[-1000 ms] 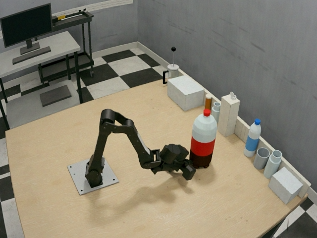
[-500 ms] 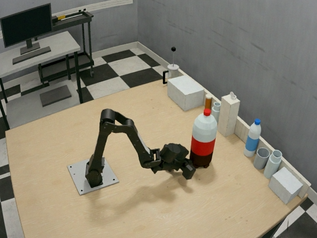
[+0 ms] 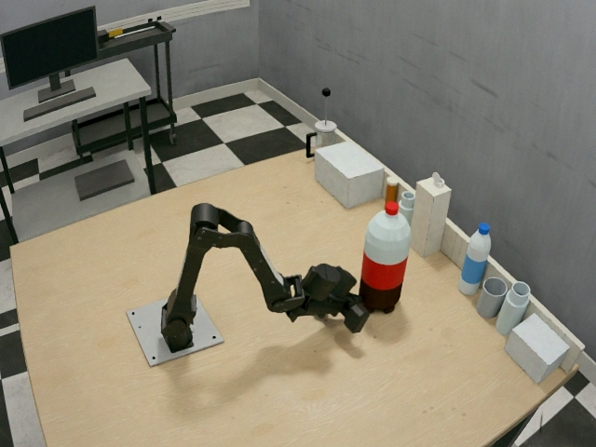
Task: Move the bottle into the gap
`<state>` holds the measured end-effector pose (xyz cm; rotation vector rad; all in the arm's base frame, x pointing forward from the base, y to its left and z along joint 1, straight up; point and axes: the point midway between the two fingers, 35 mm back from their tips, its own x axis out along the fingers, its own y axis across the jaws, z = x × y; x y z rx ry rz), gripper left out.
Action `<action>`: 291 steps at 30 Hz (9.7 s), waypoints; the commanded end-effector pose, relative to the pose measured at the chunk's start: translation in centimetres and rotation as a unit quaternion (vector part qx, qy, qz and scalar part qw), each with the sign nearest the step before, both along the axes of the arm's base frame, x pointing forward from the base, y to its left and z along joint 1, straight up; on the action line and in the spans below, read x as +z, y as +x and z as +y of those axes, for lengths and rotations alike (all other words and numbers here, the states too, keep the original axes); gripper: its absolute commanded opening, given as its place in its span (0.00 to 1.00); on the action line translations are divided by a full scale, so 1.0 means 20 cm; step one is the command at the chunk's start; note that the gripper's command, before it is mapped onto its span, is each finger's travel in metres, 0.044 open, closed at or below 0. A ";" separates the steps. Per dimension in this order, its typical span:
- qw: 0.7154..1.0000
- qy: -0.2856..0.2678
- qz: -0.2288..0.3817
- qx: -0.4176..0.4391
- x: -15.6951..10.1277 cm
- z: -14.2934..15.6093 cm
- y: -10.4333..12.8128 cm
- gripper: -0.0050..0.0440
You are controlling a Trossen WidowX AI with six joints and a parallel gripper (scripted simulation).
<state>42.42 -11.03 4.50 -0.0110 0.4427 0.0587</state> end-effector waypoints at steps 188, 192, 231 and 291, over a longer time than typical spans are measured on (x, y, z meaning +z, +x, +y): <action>1.000 -0.002 -0.013 0.006 0.05 0.04 0.36 0.00; 1.000 -0.002 -0.013 0.006 0.05 0.04 0.36 0.00; 1.000 -0.002 -0.013 0.006 0.05 0.04 0.40 0.00; 1.000 -0.002 -0.014 0.006 0.05 0.05 0.51 0.00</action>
